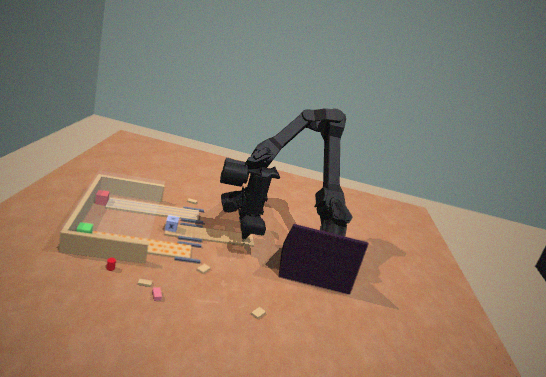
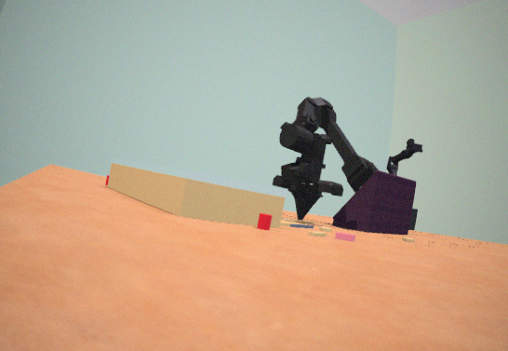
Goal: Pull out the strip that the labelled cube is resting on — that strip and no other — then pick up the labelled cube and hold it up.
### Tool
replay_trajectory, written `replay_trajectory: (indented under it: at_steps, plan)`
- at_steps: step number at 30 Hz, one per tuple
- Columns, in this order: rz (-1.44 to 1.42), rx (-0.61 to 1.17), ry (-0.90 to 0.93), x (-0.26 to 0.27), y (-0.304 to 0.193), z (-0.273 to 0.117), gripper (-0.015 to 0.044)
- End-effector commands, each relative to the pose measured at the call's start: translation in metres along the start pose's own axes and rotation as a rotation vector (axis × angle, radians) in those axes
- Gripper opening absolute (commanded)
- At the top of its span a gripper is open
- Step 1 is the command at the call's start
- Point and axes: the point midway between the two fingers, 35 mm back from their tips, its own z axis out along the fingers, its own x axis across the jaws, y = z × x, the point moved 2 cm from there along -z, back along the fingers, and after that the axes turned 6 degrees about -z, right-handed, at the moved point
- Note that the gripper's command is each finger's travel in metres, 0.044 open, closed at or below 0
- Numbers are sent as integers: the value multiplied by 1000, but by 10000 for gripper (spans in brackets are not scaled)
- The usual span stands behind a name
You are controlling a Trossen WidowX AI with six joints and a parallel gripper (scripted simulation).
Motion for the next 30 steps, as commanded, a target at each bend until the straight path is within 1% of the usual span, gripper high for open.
replay_trajectory:
  at_steps: [1, 25, 26, 30]
  plan:
    - [-5, 26, 7, 2, -9, 5, 0]
    - [-5, 26, 7, 2, -9, 5, 0]
    - [-1, 2, 1, 0, 0, -2, 0]
    - [-4, 24, 9, 0, 2, -39, 0]
